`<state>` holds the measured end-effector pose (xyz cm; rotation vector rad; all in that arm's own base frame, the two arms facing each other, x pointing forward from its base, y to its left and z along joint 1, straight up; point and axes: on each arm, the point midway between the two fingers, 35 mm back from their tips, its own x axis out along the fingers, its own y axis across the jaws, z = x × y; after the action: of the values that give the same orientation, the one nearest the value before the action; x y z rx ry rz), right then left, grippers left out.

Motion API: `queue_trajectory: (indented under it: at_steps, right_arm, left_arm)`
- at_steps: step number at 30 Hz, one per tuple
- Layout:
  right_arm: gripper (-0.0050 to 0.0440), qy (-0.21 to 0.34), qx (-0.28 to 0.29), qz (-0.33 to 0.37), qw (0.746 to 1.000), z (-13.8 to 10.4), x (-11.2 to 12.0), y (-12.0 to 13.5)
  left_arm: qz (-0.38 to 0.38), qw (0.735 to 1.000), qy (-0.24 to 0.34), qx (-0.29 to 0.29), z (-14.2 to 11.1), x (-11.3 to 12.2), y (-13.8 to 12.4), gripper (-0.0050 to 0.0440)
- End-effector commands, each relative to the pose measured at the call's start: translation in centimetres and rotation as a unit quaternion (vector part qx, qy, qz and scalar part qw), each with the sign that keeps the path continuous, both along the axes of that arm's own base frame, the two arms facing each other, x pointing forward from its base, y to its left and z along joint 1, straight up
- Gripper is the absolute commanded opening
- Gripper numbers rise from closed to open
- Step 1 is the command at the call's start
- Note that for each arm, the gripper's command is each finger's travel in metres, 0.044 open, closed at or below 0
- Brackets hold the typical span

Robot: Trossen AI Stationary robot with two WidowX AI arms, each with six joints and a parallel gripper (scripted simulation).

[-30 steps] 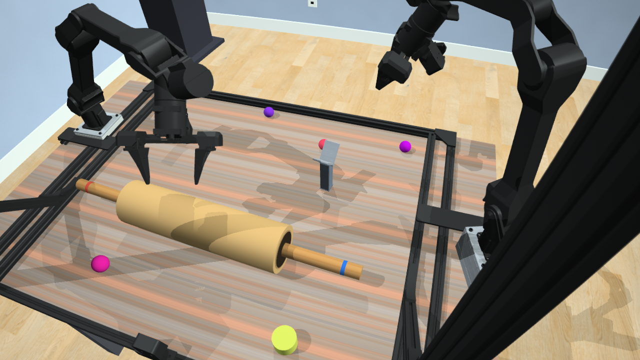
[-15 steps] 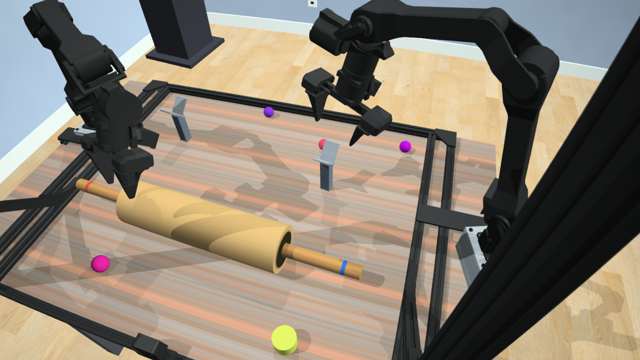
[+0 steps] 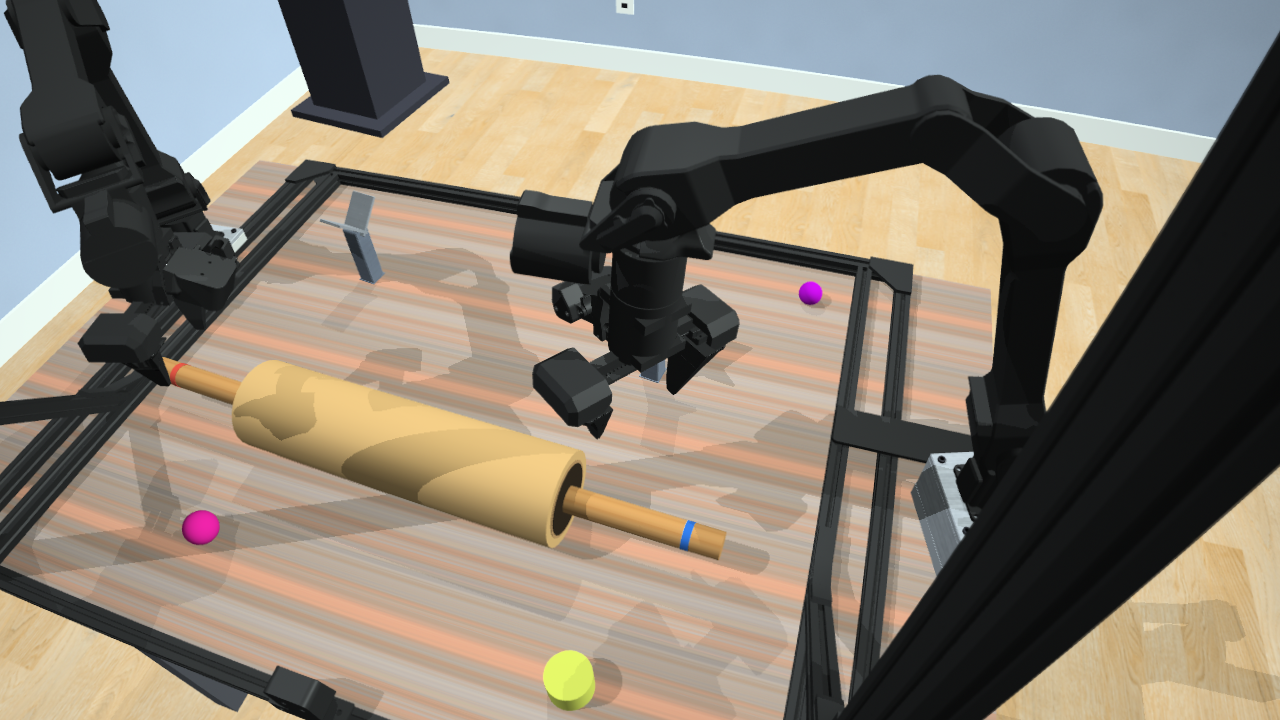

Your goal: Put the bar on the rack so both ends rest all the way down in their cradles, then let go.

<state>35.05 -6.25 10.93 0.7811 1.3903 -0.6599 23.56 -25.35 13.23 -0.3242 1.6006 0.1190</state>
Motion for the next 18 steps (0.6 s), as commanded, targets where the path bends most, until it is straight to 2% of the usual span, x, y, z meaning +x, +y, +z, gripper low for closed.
queue_trajectory:
  at_steps: [1, 4, 6, 9, 15, 18]
  right_arm:
    - [0.044, 0.021, -0.017, 0.136, 0.99, -1.2, -0.4, 3.1]
    - [0.044, 0.028, -0.025, 0.213, 0.976, -1.6, -0.6, 4.9]
    - [0.044, 0.028, -0.025, 0.213, 0.976, -1.6, -0.6, 4.9]
    - [0.044, 0.032, -0.03, 0.255, 0.966, -1.8, -0.7, 5.9]
    - [0.044, 0.033, -0.032, 0.273, 0.961, -1.9, -0.8, 6.3]
    - [0.044, 0.033, -0.032, 0.273, 0.961, -2.9, -0.7, 6.3]
  left_arm:
    - [-0.09, 0.995, -0.015, 0.032, -0.1, -1.9, 1.1, 0.044]
    - [-0.141, 0.989, -0.021, 0.049, -0.3, -2.9, 1.7, 0.044]
    - [-0.141, 0.989, -0.021, 0.049, -0.3, -2.9, 1.7, 0.044]
    - [-0.169, 0.984, -0.024, 0.058, -0.3, -3.4, 2.0, 0.044]
    - [-0.181, 0.981, -0.025, 0.062, -0.4, -3.7, 2.1, 0.044]
    - [-0.181, 0.981, -0.025, 0.062, -1.4, -3.7, 2.1, 0.044]
